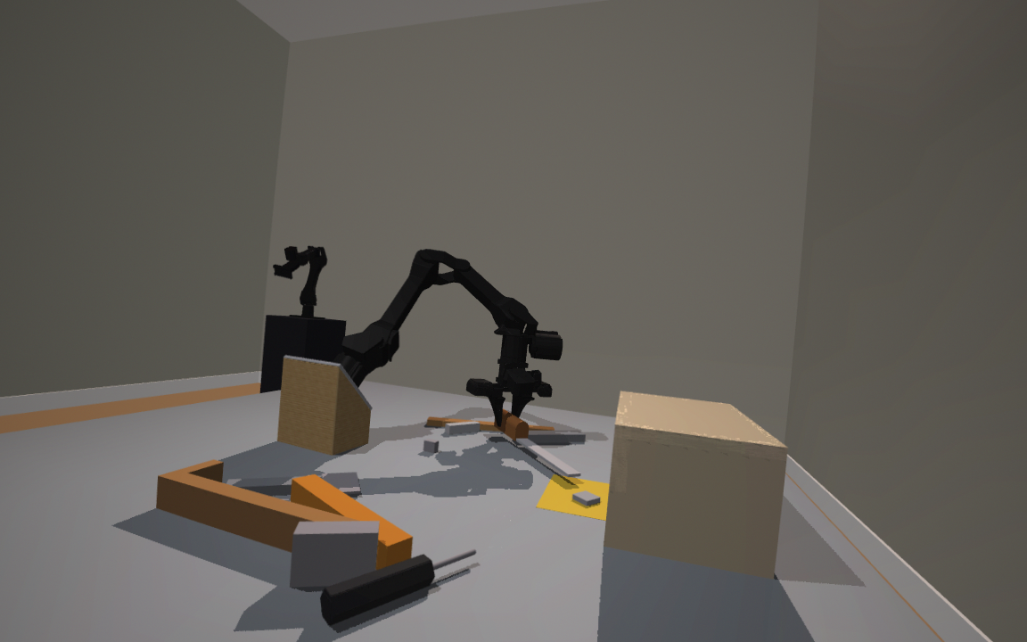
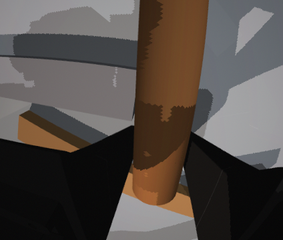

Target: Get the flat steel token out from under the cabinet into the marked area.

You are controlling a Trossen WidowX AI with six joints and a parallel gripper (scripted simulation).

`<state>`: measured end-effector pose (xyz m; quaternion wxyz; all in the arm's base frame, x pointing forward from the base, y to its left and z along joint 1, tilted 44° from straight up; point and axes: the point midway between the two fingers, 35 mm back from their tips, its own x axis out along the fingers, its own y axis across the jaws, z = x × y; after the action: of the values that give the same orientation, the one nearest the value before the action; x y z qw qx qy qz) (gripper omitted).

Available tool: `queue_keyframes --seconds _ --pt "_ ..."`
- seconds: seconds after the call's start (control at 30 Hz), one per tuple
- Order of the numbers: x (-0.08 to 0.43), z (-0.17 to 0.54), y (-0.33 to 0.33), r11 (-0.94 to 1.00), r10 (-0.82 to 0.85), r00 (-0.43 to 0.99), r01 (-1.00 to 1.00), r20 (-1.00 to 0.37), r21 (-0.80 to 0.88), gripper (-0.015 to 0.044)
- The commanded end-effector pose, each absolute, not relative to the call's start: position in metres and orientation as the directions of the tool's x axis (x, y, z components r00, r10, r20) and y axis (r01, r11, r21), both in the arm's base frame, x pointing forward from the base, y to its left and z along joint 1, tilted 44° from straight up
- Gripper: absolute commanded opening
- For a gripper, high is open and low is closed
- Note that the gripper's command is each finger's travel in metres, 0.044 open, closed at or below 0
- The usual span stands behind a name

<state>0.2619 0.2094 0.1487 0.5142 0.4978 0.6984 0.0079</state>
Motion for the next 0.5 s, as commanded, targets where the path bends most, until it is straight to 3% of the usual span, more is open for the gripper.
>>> queue_keyframes --seconds 0.0,0.47 --pt "0.266 0.155 0.211 0.498 0.696 0.044 0.689 -0.716 0.526 0.0" --pt "0.267 0.168 0.224 0.496 0.697 0.045 0.69 -0.715 0.527 0.0"
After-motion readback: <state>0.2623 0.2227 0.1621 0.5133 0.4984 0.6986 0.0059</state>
